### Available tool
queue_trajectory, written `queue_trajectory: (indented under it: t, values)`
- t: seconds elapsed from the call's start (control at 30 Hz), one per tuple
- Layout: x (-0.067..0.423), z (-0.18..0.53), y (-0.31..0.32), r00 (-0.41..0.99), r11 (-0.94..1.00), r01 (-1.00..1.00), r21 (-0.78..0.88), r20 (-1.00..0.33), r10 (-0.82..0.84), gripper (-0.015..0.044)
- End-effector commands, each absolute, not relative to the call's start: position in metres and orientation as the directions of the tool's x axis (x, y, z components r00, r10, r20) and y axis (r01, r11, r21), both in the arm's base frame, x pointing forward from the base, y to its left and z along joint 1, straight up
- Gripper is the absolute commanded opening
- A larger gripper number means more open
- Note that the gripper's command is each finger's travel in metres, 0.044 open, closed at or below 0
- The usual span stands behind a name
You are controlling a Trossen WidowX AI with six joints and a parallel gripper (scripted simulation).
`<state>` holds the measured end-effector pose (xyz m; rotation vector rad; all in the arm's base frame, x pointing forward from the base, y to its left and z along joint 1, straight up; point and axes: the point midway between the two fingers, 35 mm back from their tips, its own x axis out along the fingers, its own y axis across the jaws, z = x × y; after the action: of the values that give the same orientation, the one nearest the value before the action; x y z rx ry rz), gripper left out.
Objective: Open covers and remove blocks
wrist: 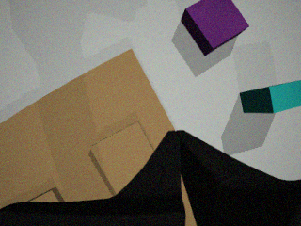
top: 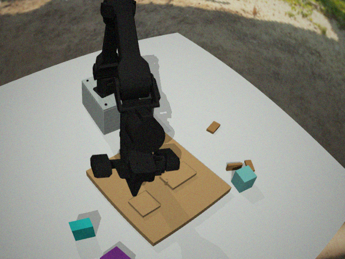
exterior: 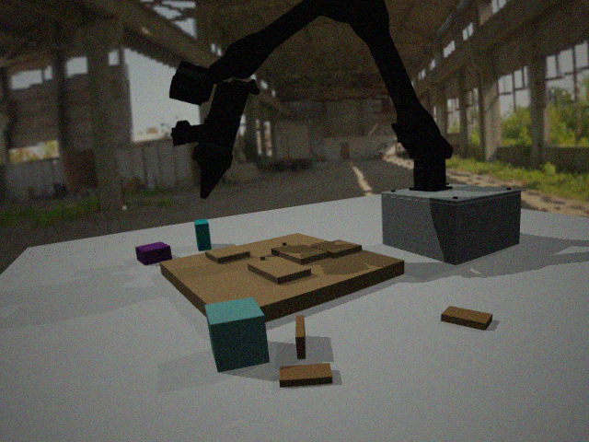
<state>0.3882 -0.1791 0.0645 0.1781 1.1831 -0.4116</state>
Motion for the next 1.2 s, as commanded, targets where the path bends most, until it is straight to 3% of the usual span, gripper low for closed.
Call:
queue_trajectory:
  t: [0.0,0.4,1.17]
  values:
    - [0.374,0.049,-0.167,0.234,0.955,0.283,-0.088,-0.959,-0.158,0.0000]
    - [0.336,0.022,-0.139,0.027,1.000,-0.004,-0.019,-0.999,-0.019,0.0000]
    - [0.336,0.022,-0.138,0.024,1.000,-0.008,-0.018,-1.000,-0.017,0.0000]
